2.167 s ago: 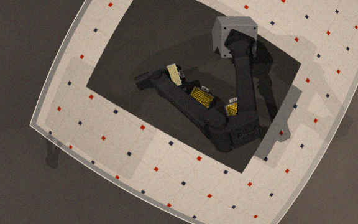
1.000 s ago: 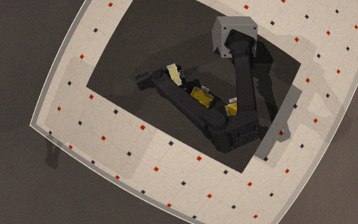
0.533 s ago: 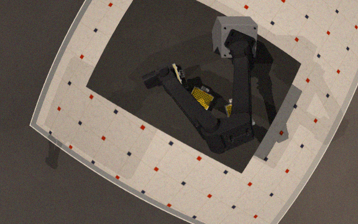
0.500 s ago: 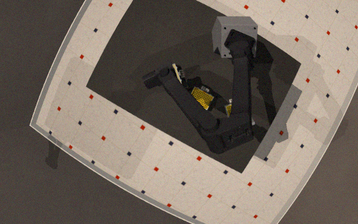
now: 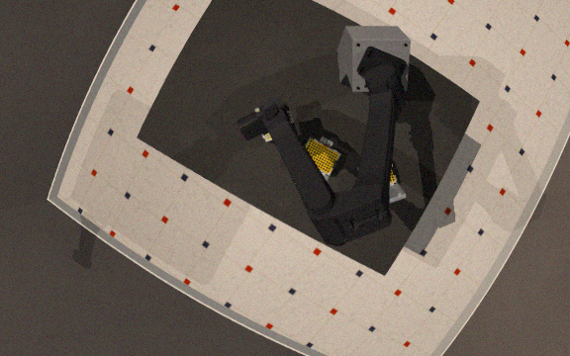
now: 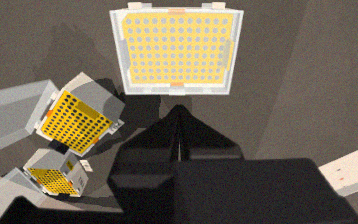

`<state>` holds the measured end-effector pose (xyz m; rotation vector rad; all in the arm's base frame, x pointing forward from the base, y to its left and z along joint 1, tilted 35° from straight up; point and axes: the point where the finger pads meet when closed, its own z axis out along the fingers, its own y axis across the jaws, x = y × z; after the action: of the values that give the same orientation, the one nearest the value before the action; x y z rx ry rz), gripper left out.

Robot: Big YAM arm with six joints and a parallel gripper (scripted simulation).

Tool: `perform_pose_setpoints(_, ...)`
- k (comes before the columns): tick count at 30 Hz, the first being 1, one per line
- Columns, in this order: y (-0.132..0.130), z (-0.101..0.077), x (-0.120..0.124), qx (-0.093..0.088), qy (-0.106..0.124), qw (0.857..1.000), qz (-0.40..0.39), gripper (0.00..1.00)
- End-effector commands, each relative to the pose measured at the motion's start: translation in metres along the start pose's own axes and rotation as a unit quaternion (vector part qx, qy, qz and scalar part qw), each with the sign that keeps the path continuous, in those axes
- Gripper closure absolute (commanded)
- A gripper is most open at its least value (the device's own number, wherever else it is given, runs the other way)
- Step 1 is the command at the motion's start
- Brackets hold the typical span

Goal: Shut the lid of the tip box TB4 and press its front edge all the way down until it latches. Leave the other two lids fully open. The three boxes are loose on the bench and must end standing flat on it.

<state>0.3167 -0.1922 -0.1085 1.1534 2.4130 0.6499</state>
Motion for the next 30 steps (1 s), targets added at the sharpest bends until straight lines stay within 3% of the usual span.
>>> perform_pose_setpoints(1,0.004,0.009,-0.002,-0.001,-0.003,1.000,0.003,1.00)
perform_pose_setpoints(7,0.003,0.021,0.012,0.000,0.000,1.000,0.005,1.00)
perform_pose_setpoints(22,0.003,0.015,0.003,-0.001,-0.010,1.000,0.002,1.00)
perform_pose_setpoints(23,0.005,0.023,0.005,-0.002,-0.005,1.000,0.002,1.00)
perform_pose_setpoints(30,0.005,0.034,0.005,-0.002,-0.005,1.000,0.001,1.00)
